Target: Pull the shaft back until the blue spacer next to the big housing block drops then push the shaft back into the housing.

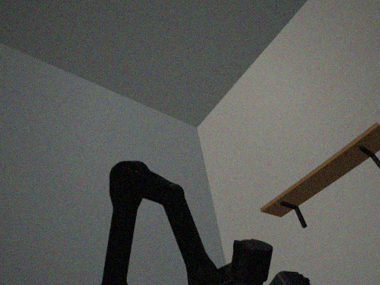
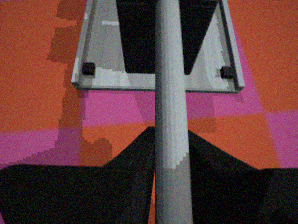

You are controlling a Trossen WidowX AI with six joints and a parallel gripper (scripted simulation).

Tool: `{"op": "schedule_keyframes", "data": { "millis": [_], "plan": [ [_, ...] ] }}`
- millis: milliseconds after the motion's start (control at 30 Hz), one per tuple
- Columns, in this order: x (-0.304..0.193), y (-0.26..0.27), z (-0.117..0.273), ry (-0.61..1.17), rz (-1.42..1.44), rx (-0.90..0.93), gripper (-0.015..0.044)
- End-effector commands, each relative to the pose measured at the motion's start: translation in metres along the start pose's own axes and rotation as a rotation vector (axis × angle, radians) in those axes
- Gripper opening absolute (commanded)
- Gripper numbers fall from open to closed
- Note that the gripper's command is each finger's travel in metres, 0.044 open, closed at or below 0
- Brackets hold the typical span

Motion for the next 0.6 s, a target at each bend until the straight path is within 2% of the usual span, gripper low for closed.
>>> {"op": "schedule_keyframes", "data": {
  "millis": [0, 567],
  "plan": [
    [0.004, 0.0011, -0.0018, -0.006, -0.004, 0.005, 0.0],
    [0.0084, 0.0007, -0.0062, -0.006, -0.004, 0.005, 0.0]
  ]
}}
Point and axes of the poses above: the point midway between the two fingers, 35 mm back from their tips, its own z axis back along the fingers, its own y axis across the jaws, x = y × z, the point moved 2 cm from there along z, back along the fingers, and after that the axes turned 4 degrees about z, right-handed, at the moved point
